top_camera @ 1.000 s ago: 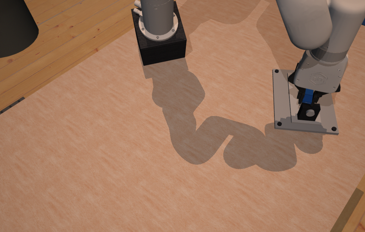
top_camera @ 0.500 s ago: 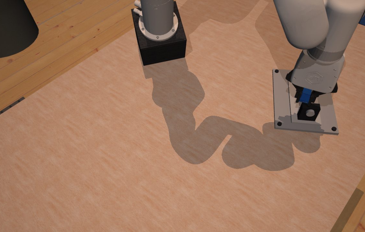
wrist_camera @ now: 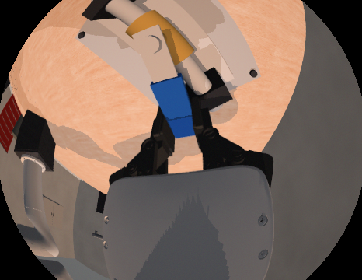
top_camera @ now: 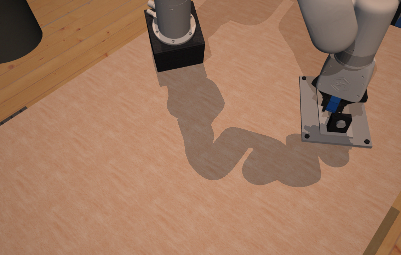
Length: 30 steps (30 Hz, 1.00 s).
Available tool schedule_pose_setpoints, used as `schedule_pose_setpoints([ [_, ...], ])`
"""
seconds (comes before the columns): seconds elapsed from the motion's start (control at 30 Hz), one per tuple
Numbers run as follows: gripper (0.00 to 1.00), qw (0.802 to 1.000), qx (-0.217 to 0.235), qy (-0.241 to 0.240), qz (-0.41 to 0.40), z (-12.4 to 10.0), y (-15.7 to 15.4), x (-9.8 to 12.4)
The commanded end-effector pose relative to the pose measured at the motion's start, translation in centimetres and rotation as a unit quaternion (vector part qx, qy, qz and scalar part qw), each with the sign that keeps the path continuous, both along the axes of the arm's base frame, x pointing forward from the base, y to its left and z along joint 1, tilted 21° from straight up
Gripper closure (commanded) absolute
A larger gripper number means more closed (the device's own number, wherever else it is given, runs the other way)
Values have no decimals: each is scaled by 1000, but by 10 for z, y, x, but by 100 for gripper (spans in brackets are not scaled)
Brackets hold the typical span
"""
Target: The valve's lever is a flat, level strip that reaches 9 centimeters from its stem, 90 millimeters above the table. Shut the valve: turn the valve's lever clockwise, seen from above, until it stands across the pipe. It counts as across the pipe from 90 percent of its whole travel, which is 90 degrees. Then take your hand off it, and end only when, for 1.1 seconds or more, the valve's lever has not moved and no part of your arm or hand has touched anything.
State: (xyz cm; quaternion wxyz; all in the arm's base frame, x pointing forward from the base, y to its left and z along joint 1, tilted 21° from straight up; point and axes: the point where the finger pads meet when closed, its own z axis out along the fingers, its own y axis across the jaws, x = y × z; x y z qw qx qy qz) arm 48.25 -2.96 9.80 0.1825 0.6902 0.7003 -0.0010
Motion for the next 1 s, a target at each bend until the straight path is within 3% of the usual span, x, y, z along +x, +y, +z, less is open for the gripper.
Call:
schedule_pose_setpoints([
  [0.0,100,1000,3,-4,-11,1,0,-1],
  [0.97,100,996,23,-24,-84,-2,1,-12],
])
